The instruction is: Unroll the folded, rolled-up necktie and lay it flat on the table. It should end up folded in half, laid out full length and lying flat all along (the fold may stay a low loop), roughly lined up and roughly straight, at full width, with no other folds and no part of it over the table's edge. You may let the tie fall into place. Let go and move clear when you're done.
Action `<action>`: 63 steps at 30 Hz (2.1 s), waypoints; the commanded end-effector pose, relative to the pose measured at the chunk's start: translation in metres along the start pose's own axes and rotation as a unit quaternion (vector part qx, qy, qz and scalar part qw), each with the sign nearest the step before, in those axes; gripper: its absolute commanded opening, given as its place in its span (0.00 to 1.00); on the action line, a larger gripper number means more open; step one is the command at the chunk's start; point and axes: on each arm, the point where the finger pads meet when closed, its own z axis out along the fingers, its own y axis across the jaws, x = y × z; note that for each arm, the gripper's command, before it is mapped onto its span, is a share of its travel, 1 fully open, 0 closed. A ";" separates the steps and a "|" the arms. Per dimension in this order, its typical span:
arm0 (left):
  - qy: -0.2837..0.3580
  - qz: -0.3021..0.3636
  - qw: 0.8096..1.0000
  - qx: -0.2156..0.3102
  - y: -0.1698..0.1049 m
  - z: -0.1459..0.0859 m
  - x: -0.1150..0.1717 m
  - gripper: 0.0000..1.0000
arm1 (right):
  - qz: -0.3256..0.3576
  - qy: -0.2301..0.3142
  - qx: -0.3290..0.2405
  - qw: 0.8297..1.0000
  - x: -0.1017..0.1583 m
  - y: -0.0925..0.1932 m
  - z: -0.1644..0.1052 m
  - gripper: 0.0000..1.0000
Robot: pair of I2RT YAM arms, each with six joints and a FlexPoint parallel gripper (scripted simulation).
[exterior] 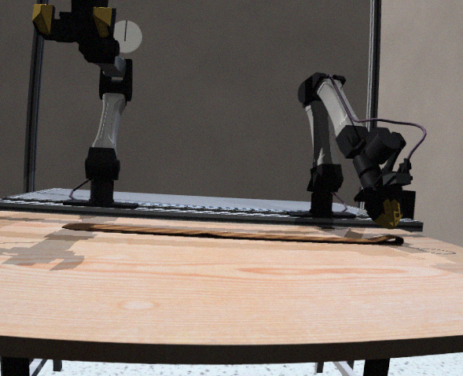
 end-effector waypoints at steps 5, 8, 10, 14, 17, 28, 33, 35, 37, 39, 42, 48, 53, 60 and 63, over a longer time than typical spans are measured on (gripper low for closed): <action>-0.006 -0.002 1.000 -0.005 0.002 -0.004 -0.007 0.07 | 0.004 -0.004 -0.001 1.000 -0.006 -0.001 0.002 1.00; -0.006 -0.002 1.000 -0.005 0.002 -0.005 -0.007 0.07 | 0.004 -0.004 -0.001 1.000 -0.006 -0.001 0.002 1.00; -0.006 -0.002 1.000 -0.005 0.002 -0.005 -0.008 0.07 | 0.004 -0.004 -0.001 1.000 -0.006 -0.001 0.002 1.00; -0.006 -0.002 1.000 -0.005 0.002 -0.005 -0.008 0.07 | 0.004 -0.004 -0.001 1.000 -0.006 -0.001 0.002 1.00; -0.006 -0.002 1.000 -0.005 0.002 -0.005 -0.008 0.07 | 0.004 -0.004 -0.001 1.000 -0.006 -0.001 0.002 1.00; -0.006 -0.002 1.000 -0.005 0.002 -0.005 -0.008 0.07 | 0.004 -0.004 -0.001 1.000 -0.006 -0.001 0.002 1.00; -0.006 -0.002 1.000 -0.005 0.002 -0.005 -0.008 0.07 | 0.004 -0.004 -0.001 1.000 -0.006 -0.001 0.002 1.00; -0.006 -0.002 1.000 -0.005 0.002 -0.005 -0.008 0.07 | 0.004 -0.004 -0.001 1.000 -0.006 -0.001 0.002 1.00; -0.006 -0.002 1.000 -0.005 0.002 -0.005 -0.008 0.07 | 0.004 -0.004 -0.001 1.000 -0.006 -0.001 0.002 1.00; -0.006 -0.002 1.000 -0.005 0.002 -0.005 -0.008 0.07 | 0.004 -0.004 -0.001 1.000 -0.006 -0.001 0.002 1.00; -0.006 -0.002 1.000 -0.005 0.003 -0.006 -0.009 0.07 | 0.004 -0.004 -0.001 1.000 -0.006 -0.001 0.002 1.00; -0.006 -0.002 1.000 -0.005 0.004 -0.011 -0.015 0.07 | 0.004 -0.004 -0.001 1.000 -0.006 -0.001 0.002 1.00; -0.006 -0.002 1.000 -0.005 0.004 -0.015 -0.020 0.07 | 0.004 -0.004 -0.001 1.000 -0.006 -0.001 0.002 1.00; -0.006 -0.002 1.000 -0.005 0.005 -0.016 -0.021 0.07 | 0.004 -0.004 -0.001 1.000 -0.006 -0.001 0.002 1.00; -0.006 -0.002 1.000 -0.005 0.005 -0.016 -0.021 0.07 | 0.004 -0.004 -0.001 1.000 -0.006 -0.001 0.002 1.00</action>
